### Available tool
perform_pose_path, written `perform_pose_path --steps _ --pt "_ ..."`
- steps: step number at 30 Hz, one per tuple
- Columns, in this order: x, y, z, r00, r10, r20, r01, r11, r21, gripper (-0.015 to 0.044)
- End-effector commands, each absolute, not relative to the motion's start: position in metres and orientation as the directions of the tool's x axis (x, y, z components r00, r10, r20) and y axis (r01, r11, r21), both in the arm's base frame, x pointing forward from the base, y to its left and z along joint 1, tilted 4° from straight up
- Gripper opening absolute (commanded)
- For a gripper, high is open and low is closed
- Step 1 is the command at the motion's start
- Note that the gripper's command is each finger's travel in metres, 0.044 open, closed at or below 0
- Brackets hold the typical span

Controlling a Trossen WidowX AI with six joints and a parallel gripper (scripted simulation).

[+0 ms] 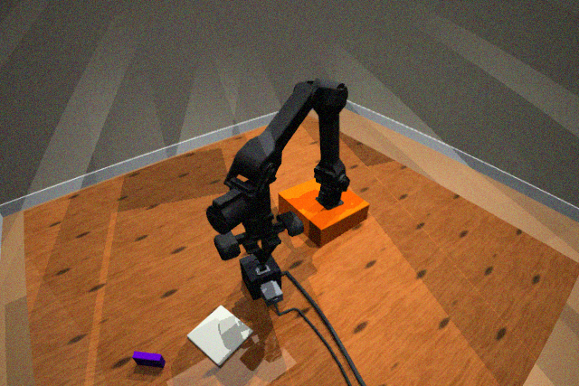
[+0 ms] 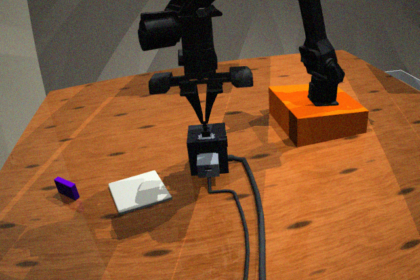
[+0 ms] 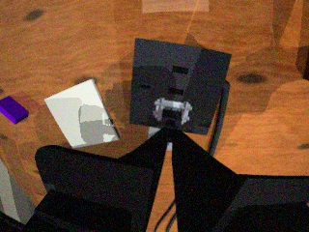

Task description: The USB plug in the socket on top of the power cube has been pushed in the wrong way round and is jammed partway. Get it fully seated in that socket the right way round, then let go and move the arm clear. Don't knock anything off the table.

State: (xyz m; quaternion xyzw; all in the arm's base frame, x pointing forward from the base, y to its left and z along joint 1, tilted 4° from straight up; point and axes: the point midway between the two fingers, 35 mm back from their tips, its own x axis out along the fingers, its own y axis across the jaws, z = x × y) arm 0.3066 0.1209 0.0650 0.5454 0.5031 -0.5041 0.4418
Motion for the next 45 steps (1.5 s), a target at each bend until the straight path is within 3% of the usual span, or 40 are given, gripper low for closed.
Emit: perform_pose_path --steps 1,34,38,45 --pt "0.3063 0.1211 0.0605 -0.023 0.101 -0.995 0.993 -0.110 -0.035 0.0000" --pt "0.3063 0.1211 0.0602 -0.023 0.101 -0.995 0.993 -0.110 -0.035 0.0000" --pt "0.3067 0.1209 0.0642 -0.013 0.104 -0.995 0.994 -0.103 -0.024 0.0095" --pt "0.3067 0.1209 0.0642 -0.013 0.104 -0.995 0.994 -0.103 -0.024 0.0095"
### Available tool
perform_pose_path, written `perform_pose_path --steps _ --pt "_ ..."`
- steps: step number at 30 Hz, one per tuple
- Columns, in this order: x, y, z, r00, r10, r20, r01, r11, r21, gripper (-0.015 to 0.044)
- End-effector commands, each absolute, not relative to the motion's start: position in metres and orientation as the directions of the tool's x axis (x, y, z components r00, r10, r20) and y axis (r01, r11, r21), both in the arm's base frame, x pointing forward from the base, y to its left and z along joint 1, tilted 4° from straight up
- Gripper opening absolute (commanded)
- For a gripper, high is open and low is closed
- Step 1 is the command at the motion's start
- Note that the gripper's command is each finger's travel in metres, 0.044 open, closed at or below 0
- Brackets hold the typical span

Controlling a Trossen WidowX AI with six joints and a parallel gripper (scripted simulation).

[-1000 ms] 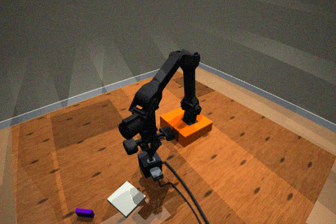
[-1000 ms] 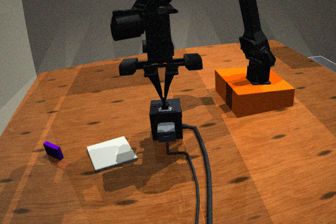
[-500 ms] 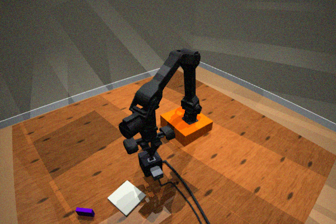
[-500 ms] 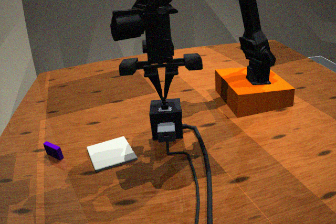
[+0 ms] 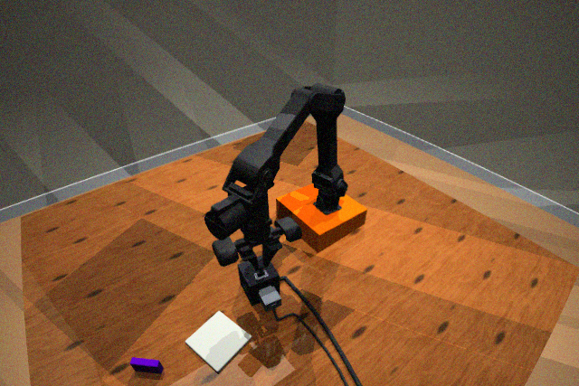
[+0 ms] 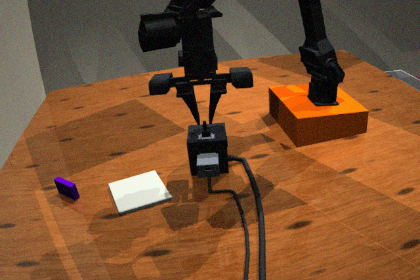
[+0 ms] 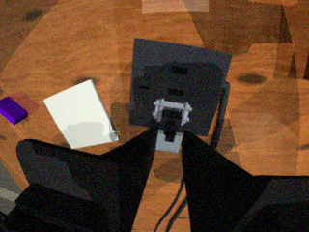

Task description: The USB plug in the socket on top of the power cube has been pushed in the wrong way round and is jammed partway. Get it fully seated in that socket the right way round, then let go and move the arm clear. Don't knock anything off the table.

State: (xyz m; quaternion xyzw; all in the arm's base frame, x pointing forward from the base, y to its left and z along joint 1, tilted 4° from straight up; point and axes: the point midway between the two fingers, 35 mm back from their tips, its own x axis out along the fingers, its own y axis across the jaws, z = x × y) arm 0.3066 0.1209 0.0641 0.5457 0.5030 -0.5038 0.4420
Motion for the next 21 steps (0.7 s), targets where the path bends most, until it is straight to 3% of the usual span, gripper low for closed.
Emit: perform_pose_path --steps 1,21 --pt "0.307 0.121 0.064 -0.013 0.104 -0.995 0.994 -0.103 -0.024 0.0095" --pt "0.307 0.121 0.074 -0.013 0.104 -0.995 0.994 -0.103 -0.024 0.0095"
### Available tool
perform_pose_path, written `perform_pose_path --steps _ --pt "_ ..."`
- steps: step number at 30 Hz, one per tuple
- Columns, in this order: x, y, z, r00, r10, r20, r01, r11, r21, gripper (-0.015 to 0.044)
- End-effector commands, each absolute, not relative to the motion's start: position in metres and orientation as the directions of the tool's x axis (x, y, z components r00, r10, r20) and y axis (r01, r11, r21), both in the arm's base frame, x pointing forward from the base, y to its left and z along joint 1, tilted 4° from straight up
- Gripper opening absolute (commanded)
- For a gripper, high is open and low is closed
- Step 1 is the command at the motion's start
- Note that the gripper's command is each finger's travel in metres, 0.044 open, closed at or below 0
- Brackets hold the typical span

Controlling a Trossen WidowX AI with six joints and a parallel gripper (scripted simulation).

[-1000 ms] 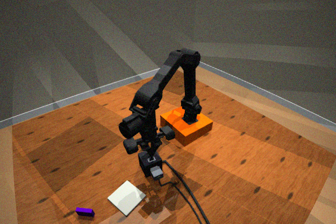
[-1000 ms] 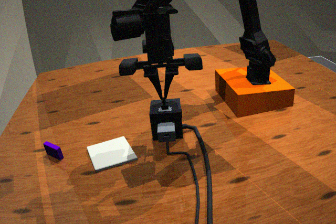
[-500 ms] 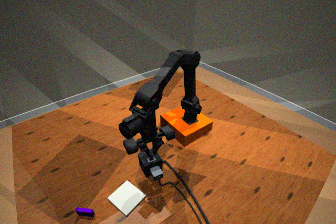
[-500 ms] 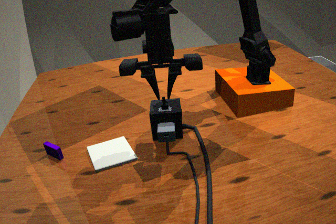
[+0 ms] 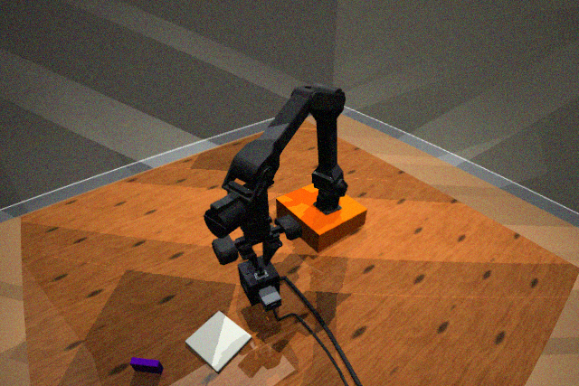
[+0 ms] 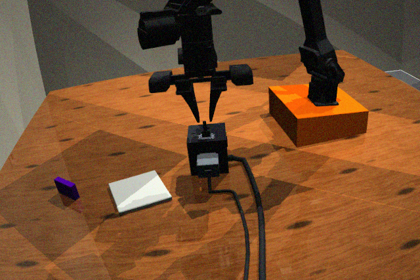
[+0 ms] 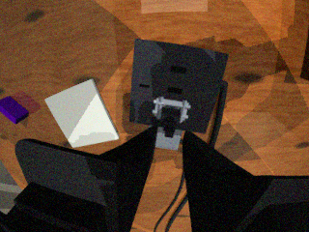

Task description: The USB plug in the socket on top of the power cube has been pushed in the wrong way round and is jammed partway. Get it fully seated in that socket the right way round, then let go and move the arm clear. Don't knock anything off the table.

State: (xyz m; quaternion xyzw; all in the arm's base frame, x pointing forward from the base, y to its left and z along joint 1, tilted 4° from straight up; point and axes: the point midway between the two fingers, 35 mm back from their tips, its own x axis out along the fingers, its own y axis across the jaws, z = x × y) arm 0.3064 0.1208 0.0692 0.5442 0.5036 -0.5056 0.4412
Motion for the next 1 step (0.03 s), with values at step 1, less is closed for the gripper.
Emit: perform_pose_path --steps 1 --pt "0.3070 0.1207 0.0752 -0.013 0.104 -0.995 0.994 -0.103 -0.024 0.0095"
